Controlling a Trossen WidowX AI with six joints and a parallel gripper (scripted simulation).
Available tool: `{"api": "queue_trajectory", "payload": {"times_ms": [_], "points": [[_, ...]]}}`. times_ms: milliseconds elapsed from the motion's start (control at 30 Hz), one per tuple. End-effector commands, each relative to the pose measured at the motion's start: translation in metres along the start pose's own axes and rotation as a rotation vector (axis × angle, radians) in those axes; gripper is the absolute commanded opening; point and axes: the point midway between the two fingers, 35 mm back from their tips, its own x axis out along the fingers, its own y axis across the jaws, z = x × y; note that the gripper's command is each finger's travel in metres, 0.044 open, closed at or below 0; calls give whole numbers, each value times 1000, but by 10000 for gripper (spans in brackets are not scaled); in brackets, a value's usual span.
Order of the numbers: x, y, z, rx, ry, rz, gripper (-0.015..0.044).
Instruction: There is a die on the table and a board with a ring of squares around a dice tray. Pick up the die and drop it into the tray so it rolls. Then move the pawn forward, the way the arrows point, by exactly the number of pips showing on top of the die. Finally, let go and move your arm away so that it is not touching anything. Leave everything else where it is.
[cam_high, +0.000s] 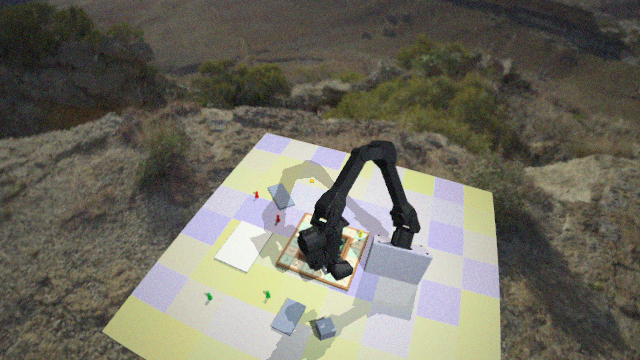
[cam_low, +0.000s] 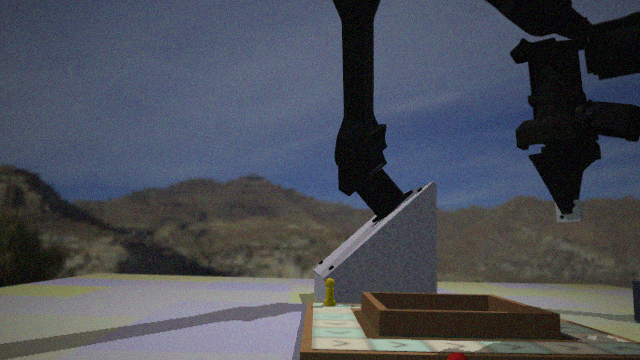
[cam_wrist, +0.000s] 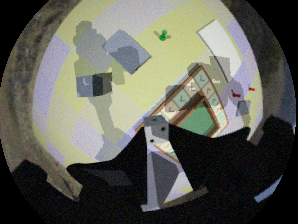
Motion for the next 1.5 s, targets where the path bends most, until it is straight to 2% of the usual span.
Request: {"api": "queue_trajectory", "payload": {"times_ms": [0, 767, 1167, 1467], "points": [[2, -18, -5, -70, -2, -3, 0], [21, -119, -61, -517, 27, -25, 0], [31, -152, -95, -705, 69, -27, 0], [41, -144, -97, -710, -125, 138, 0]]}}
